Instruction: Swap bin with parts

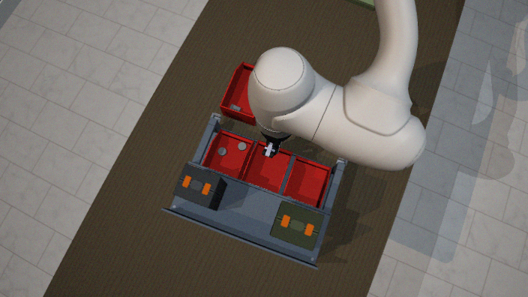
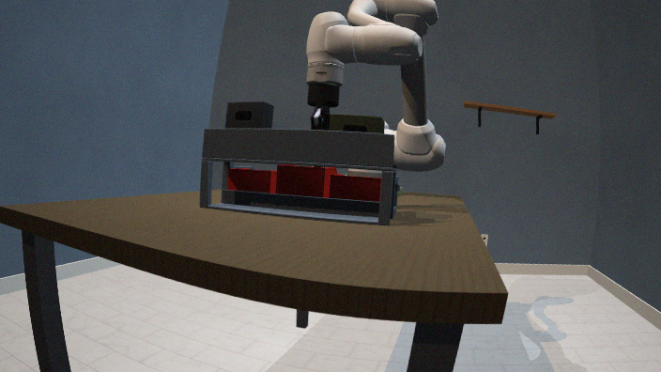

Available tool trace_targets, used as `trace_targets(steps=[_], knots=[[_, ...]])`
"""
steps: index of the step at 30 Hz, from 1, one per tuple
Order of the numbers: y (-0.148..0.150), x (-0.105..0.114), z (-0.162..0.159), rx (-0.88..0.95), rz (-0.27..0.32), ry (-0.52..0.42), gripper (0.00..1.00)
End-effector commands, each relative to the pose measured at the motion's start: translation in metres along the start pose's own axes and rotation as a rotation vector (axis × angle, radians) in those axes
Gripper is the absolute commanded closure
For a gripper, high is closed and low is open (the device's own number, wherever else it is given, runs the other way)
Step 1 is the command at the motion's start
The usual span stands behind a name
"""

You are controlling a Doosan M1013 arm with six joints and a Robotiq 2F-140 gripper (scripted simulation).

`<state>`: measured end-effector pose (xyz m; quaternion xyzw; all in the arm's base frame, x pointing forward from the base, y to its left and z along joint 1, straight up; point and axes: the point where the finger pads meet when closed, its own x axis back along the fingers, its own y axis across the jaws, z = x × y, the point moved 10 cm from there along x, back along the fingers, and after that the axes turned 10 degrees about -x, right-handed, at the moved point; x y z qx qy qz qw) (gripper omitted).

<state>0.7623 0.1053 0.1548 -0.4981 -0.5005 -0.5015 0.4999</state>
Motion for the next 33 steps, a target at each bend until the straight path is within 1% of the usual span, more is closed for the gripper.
trace_targets(steps=[1, 7, 20, 33], knots=[[-0.002, 0.0, 0.0, 0.0, 0.0, 0.0, 0.9], [-0.006, 0.0, -0.001, 0.0, 0.0, 0.0, 0.9], [-0.025, 0.0, -0.004, 0.0, 0.0, 0.0, 0.9], [-0.059, 0.0, -0.01, 0.0, 0.0, 0.0, 0.9]])
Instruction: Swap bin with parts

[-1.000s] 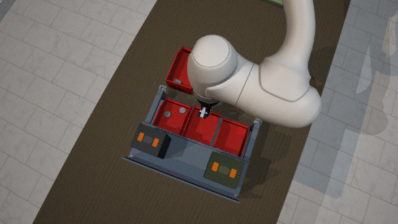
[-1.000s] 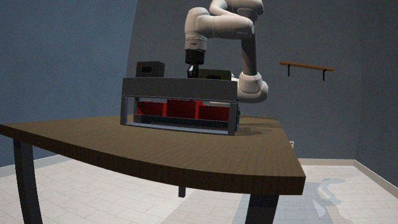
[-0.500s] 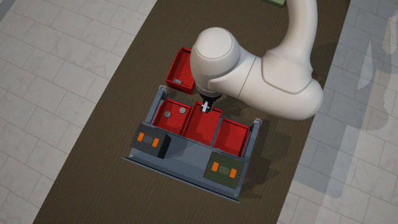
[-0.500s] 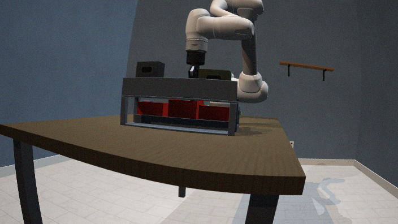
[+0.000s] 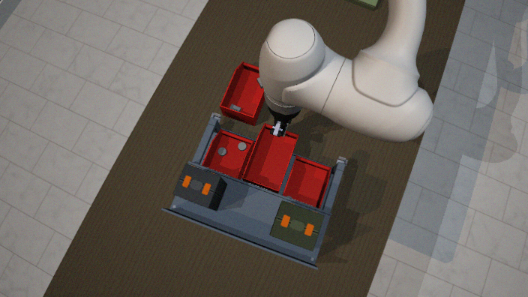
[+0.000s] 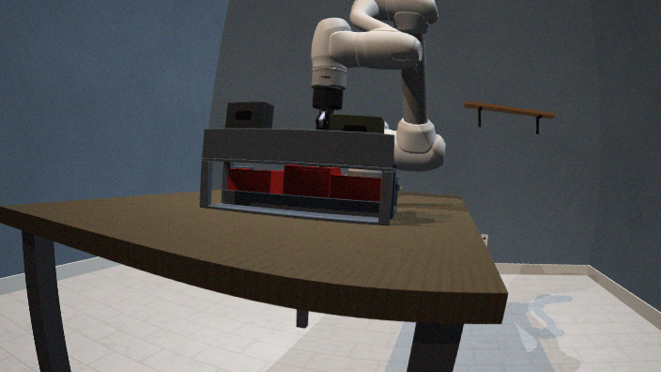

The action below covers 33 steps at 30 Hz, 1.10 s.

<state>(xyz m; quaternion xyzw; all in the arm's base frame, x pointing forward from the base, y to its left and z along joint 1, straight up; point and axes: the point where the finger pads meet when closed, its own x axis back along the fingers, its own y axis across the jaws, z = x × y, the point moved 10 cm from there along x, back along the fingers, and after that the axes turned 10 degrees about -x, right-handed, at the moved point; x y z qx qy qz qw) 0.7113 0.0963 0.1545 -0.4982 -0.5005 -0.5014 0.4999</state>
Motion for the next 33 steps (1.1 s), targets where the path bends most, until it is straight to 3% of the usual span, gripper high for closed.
trace_targets(steps=[1, 33], knots=[[-0.011, 0.0, -0.002, 0.0, 0.0, 0.0, 0.9], [-0.086, 0.0, -0.015, 0.0, 0.0, 0.0, 0.9]])
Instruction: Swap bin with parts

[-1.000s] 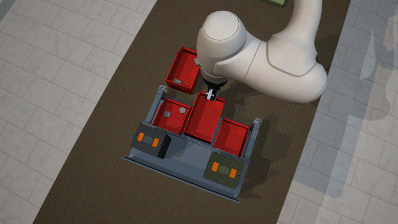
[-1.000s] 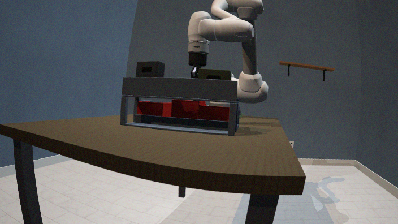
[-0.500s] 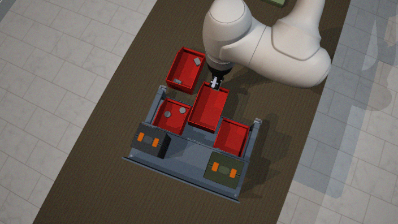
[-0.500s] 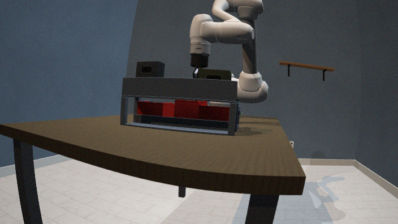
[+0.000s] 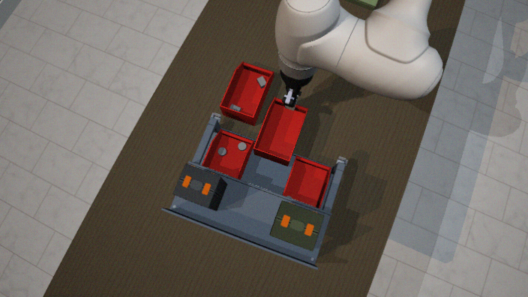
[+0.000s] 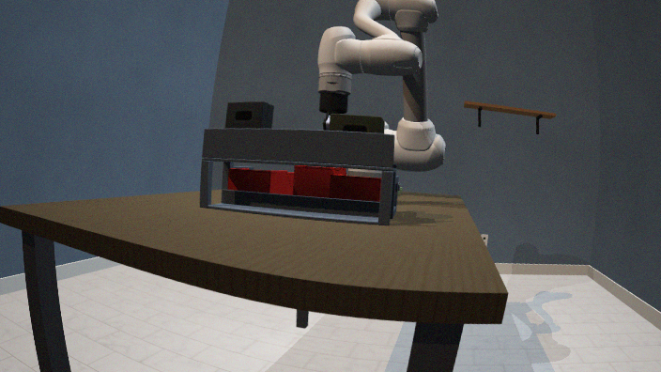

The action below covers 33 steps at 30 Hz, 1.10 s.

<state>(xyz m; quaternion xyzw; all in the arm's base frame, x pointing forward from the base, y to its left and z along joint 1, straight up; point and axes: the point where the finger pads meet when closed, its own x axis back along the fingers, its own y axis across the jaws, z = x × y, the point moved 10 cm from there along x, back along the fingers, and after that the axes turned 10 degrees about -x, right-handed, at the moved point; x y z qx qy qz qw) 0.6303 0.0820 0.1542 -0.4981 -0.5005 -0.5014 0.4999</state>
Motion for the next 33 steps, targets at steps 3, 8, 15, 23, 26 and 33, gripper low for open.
trace_targets(steps=[3, 8, 15, 23, 26, 33], knots=[[-0.01, 0.0, -0.002, 0.0, 0.0, 0.0, 0.9], [-0.013, 0.0, -0.002, 0.0, 0.0, 0.0, 0.9], [-0.019, 0.0, -0.003, 0.0, 0.0, 0.0, 0.9], [-0.02, 0.0, -0.004, 0.0, 0.0, 0.0, 0.9], [-0.02, 0.0, -0.004, 0.0, 0.0, 0.0, 0.9], [-0.02, 0.0, -0.004, 0.0, 0.0, 0.0, 0.9]])
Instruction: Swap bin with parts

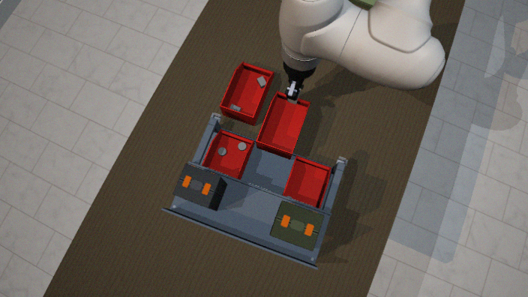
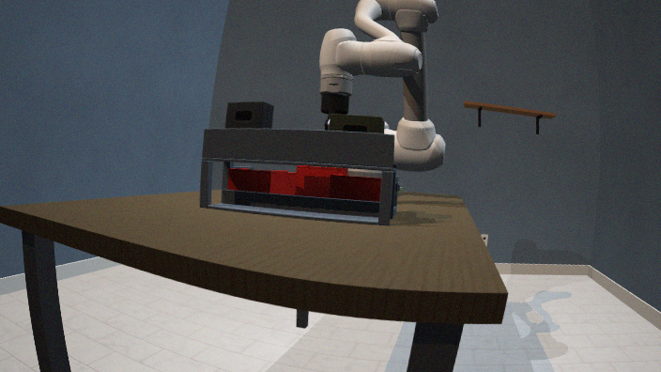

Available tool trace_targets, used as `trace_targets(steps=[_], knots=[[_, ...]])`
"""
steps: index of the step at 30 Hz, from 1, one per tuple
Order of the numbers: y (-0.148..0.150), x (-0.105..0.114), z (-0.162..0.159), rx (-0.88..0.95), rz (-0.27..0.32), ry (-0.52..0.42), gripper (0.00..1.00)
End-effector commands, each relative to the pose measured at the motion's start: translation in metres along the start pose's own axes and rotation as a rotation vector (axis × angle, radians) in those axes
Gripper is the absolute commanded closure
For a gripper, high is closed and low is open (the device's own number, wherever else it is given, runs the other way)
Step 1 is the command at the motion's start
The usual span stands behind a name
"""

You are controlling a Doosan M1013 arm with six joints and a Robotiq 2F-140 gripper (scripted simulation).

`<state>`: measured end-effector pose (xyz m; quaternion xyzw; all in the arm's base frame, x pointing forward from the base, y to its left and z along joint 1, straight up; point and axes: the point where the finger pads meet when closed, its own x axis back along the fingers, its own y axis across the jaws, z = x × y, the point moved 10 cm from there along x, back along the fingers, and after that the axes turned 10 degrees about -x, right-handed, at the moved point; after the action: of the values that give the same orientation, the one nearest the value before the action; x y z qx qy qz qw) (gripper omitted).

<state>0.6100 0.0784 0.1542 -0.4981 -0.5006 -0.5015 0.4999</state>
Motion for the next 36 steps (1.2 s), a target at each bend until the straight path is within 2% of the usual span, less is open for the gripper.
trace_targets(steps=[1, 15, 36], knots=[[0.0, 0.0, 0.0, 0.0, 0.0, 0.0, 0.9], [-0.003, 0.0, -0.001, 0.0, 0.0, 0.0, 0.9], [-0.028, 0.0, -0.005, 0.0, 0.0, 0.0, 0.9]])
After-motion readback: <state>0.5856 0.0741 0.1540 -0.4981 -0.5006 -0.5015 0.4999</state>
